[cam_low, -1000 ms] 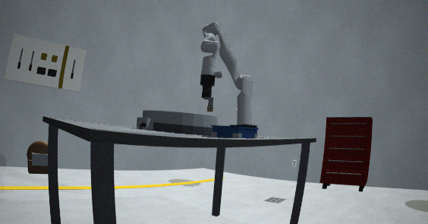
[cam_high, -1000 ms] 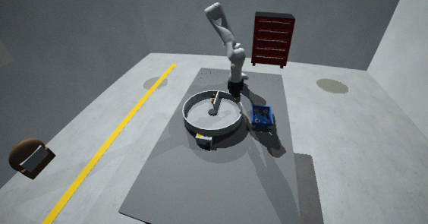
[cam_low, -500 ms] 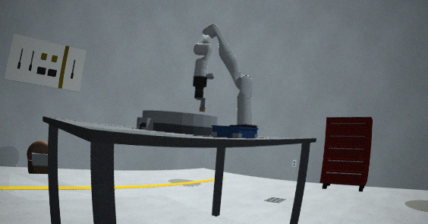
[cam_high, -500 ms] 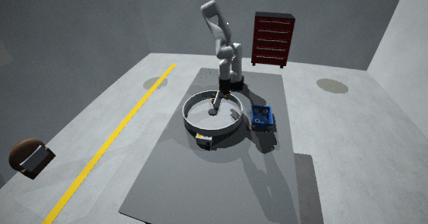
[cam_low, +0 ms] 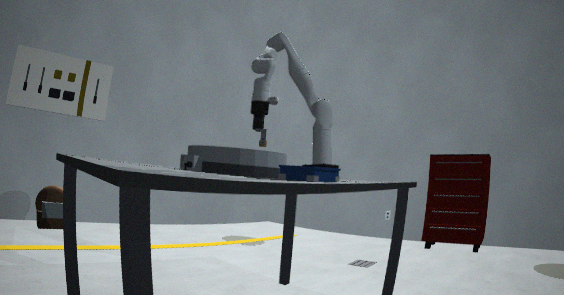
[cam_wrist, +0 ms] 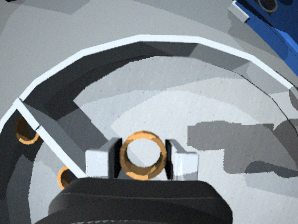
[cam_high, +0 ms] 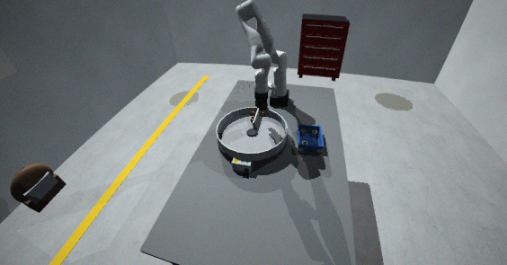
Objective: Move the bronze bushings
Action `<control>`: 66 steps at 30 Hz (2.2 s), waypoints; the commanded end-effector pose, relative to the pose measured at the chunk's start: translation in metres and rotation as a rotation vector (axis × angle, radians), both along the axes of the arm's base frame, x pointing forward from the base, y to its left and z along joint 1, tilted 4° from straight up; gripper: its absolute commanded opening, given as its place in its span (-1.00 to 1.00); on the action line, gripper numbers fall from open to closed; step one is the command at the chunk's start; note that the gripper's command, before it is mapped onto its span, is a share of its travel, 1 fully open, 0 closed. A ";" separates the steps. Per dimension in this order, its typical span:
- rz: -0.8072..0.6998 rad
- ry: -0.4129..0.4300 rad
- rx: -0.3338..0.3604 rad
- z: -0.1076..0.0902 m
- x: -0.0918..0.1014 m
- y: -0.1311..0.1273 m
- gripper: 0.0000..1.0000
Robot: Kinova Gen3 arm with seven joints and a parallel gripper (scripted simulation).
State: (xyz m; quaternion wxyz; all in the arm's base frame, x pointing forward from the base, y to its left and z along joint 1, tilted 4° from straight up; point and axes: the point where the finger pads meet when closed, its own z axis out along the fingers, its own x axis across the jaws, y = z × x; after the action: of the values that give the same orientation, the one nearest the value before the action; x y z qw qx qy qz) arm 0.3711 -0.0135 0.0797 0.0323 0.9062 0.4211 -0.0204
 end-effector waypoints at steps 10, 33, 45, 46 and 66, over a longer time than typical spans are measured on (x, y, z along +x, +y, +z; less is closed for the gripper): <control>0.006 -0.005 0.004 0.002 0.000 -0.001 -1.00; 0.006 -0.005 0.004 0.002 0.000 -0.001 -1.00; 0.008 -0.002 0.004 -0.020 -0.001 -0.002 -1.00; 0.008 -0.002 0.004 -0.021 -0.001 -0.002 -1.00; 0.006 -0.006 0.005 -0.021 0.002 -0.002 -1.00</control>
State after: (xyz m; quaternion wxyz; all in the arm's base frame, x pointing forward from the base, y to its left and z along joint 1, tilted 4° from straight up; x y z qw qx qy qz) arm 0.3721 -0.0170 0.0601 0.0318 0.9037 0.4265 -0.0177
